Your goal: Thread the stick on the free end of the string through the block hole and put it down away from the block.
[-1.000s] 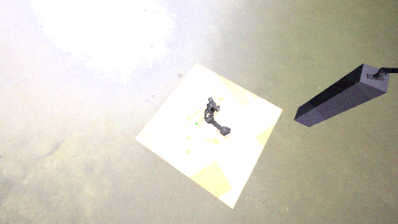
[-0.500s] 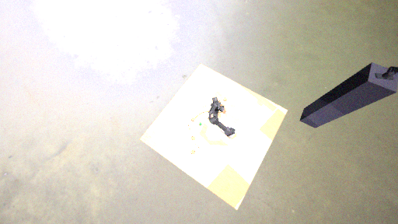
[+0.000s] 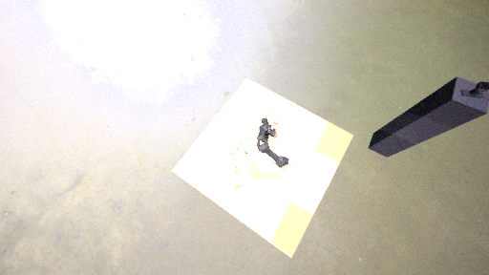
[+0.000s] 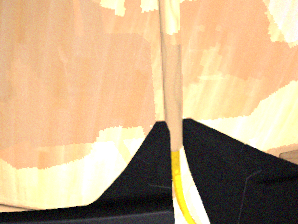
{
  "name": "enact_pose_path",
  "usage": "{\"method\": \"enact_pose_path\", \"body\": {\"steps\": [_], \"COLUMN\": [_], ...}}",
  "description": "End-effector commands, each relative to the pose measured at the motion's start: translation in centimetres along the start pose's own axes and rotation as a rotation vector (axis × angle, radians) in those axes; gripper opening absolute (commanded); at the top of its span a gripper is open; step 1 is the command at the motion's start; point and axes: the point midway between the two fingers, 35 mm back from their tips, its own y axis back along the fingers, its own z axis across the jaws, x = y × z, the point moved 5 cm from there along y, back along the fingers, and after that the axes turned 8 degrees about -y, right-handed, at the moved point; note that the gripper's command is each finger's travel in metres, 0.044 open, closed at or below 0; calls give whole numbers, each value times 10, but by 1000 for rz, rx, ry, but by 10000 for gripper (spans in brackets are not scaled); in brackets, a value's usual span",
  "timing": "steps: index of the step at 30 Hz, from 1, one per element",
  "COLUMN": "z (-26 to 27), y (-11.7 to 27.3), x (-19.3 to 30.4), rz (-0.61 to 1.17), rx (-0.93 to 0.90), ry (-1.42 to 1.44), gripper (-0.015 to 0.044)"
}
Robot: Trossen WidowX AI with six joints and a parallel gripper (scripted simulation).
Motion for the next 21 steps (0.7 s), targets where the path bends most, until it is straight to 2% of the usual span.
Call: {"method": "enact_pose_path", "body": {"steps": [1,21], "z": [1,-1], "y": [7,24], "x": [1,-1], "rz": [-2,1], "rx": [-8,0], "ry": [9,0], "gripper": [0,0]}}
